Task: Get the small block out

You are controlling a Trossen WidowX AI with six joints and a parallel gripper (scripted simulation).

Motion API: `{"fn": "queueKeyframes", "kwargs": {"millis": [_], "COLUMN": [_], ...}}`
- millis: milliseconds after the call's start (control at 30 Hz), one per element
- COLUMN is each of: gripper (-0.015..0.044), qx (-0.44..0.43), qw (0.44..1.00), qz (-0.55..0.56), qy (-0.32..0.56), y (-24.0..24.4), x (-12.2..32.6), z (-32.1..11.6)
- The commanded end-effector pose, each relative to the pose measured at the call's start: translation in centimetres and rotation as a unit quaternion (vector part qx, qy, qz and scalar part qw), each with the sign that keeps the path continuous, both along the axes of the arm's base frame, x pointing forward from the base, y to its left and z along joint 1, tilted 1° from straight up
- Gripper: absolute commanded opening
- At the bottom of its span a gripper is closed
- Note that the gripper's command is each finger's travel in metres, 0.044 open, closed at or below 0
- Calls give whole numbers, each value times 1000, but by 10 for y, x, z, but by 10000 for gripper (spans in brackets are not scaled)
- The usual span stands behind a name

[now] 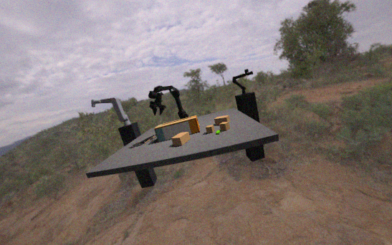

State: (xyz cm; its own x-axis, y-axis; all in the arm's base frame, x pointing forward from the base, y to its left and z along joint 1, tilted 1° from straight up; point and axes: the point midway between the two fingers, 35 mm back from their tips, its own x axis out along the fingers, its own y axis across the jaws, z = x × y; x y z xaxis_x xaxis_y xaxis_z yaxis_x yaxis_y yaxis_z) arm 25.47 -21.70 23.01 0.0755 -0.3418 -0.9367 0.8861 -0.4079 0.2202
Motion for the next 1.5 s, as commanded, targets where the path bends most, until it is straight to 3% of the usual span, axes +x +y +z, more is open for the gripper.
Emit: {"fn": "queueKeyframes", "kwargs": {"millis": [0,167,267,1467], "gripper": [400,400,400,400], "qx": [107,272,316,315], "qw": [991,946,928,928], "qz": [80,178,199,199], "qy": [15,20,18,18], "y": [42,110,129,123], "x": [11,19,19,25], "z": [-31,-61,-66,-114]}}
